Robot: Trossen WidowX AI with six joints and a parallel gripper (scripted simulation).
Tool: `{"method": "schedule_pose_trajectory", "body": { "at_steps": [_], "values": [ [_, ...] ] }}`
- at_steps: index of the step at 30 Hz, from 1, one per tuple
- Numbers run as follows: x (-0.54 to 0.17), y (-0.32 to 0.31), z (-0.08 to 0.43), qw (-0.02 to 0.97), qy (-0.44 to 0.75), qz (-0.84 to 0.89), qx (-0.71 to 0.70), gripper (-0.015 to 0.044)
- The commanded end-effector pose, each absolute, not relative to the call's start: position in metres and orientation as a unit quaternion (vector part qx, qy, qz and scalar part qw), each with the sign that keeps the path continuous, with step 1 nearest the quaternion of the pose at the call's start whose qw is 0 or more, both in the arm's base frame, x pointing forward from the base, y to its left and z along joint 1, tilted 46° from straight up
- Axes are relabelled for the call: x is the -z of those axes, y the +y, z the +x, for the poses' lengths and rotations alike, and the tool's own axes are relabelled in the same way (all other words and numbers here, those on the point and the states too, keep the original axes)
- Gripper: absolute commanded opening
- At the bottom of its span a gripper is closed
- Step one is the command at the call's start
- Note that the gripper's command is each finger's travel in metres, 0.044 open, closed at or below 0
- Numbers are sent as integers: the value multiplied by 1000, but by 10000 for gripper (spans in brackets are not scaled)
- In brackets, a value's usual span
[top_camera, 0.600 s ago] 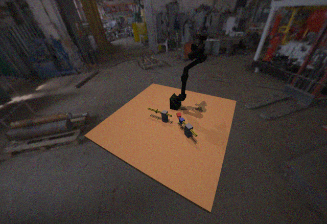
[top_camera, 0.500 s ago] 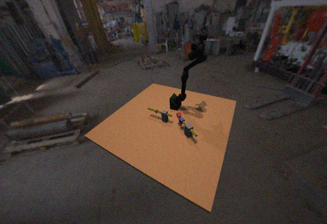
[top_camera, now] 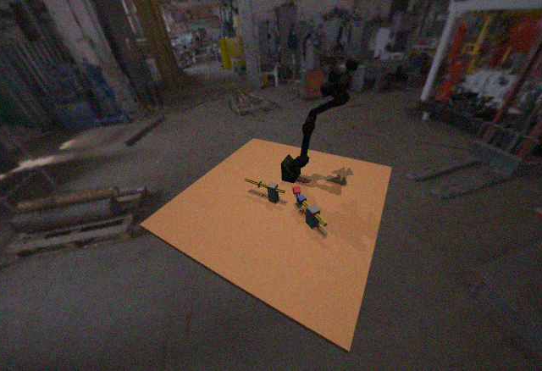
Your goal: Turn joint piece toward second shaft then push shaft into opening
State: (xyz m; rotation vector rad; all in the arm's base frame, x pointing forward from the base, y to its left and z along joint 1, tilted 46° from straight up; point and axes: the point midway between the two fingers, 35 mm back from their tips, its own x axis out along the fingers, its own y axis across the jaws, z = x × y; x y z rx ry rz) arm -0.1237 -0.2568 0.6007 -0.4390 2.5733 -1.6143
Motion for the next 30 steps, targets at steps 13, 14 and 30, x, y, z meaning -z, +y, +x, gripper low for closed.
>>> {"method": "schedule_pose_trajectory", "body": {
  "at_steps": [13, 14, 30],
  "values": [
    [-658, -139, -163, -83, 741, -108, 657, 440],
    [-660, -131, -163, -92, 733, -106, 666, 440],
    [-687, 7, -145, -265, 630, -56, 728, 440]
  ]
}}
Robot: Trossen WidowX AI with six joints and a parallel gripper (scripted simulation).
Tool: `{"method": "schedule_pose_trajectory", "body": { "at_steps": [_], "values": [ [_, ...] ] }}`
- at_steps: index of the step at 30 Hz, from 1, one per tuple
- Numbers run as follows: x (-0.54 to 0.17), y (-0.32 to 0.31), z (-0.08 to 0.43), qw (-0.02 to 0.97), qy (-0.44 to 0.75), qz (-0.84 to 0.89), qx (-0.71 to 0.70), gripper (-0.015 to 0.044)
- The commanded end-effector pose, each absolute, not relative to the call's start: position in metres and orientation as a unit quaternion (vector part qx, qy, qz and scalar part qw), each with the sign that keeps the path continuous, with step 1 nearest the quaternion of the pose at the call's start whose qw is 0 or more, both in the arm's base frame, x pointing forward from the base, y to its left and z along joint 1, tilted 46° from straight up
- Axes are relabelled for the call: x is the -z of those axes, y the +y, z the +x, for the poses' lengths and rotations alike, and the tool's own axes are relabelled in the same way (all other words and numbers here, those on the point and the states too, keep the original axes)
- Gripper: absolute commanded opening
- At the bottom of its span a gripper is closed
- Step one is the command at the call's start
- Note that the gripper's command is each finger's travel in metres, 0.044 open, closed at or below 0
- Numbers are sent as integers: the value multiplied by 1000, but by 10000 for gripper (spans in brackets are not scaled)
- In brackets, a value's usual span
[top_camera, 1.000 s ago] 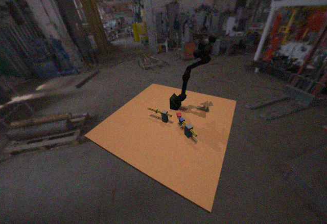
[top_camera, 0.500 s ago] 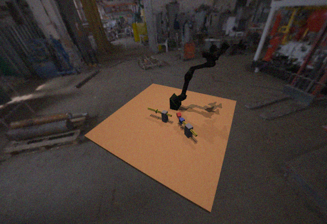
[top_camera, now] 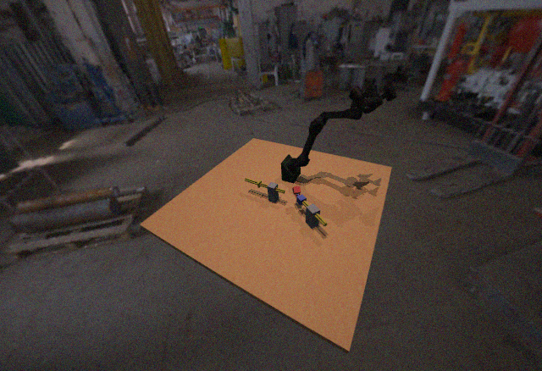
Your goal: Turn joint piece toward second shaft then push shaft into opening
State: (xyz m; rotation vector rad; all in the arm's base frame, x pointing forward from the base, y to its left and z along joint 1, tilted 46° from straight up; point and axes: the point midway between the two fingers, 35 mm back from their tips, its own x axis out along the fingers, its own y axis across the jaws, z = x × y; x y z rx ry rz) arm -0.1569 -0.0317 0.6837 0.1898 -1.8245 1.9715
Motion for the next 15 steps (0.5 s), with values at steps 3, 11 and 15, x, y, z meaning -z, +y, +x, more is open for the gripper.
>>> {"method": "schedule_pose_trajectory", "body": {
  "at_steps": [3, 11, 15],
  "values": [
    [-687, 35, -134, 302, -605, 43, -736, 440],
    [-679, 106, -91, 404, -525, 8, -749, 440],
    [-669, 137, -63, 455, -481, -8, -749, 440]
  ]
}}
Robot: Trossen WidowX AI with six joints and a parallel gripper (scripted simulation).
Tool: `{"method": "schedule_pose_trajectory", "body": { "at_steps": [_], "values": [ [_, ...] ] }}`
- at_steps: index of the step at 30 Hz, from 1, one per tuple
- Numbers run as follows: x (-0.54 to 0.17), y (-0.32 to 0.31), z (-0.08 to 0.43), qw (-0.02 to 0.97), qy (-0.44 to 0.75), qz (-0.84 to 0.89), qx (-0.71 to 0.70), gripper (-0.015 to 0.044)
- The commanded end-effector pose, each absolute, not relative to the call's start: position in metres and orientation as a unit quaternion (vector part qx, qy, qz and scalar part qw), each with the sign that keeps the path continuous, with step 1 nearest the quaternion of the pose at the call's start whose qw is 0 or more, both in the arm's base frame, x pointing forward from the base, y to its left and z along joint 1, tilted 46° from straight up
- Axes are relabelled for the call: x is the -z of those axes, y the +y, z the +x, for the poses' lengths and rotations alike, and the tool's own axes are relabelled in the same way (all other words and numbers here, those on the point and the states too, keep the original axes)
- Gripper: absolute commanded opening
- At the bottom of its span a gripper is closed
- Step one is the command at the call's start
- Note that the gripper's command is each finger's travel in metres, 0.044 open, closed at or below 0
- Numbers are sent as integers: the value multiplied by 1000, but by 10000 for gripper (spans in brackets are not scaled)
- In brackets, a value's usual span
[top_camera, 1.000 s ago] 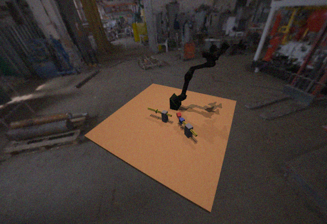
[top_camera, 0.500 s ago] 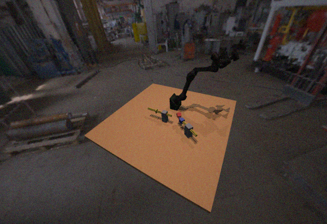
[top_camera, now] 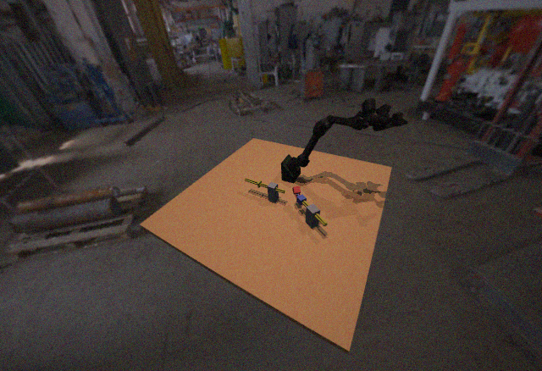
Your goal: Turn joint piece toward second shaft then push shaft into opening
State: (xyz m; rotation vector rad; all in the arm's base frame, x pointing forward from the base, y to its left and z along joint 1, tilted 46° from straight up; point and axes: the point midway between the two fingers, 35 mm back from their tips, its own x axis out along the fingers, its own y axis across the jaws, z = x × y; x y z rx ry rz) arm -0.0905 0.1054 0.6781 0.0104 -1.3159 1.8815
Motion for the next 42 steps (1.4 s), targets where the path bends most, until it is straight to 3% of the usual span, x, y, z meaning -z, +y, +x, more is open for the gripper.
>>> {"method": "schedule_pose_trajectory", "body": {
  "at_steps": [1, 20, 42],
  "values": [
    [-667, 144, -56, 468, -470, -12, -748, 440],
    [-587, 218, 102, 684, -257, -70, -680, 440],
    [-431, 176, 256, 839, 46, -78, -536, 440]
  ]
}}
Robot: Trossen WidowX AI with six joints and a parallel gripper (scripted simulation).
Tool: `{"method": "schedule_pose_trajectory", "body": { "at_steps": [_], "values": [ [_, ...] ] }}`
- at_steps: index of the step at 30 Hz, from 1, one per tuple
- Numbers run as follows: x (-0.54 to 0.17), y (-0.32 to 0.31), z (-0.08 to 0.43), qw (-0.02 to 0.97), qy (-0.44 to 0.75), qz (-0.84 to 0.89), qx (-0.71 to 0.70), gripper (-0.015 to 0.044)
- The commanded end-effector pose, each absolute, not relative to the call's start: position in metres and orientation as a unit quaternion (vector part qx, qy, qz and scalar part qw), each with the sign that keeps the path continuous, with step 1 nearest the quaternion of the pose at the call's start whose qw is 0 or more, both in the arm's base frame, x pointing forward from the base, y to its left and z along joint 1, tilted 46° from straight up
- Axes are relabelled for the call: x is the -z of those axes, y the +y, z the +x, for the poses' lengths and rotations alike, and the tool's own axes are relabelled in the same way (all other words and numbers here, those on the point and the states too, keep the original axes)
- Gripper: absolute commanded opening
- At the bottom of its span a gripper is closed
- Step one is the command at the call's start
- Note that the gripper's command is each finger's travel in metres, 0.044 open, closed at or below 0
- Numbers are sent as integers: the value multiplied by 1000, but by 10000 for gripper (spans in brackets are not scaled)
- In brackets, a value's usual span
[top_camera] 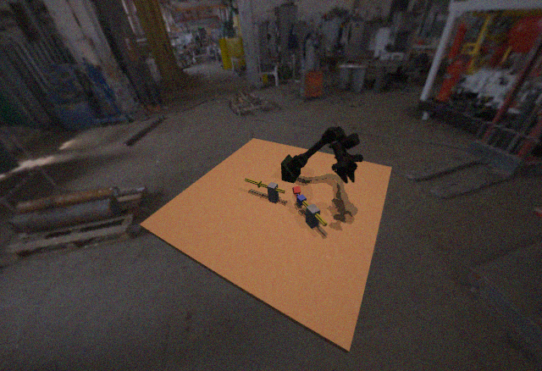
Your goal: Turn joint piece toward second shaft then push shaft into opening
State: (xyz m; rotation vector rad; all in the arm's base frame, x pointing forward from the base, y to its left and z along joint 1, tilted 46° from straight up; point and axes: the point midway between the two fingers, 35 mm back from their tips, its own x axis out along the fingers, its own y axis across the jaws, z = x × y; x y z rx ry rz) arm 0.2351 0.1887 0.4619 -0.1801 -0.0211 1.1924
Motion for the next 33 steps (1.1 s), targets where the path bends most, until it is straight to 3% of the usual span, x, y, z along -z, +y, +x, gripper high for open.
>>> {"method": "schedule_pose_trajectory", "body": {
  "at_steps": [1, 16, 33],
  "values": [
    [-423, 171, 260, 843, 61, -76, -529, 440],
    [-305, 93, 285, 862, 283, -14, -419, 440],
    [-206, 21, 232, 798, 495, 129, -319, 440]
  ]
}}
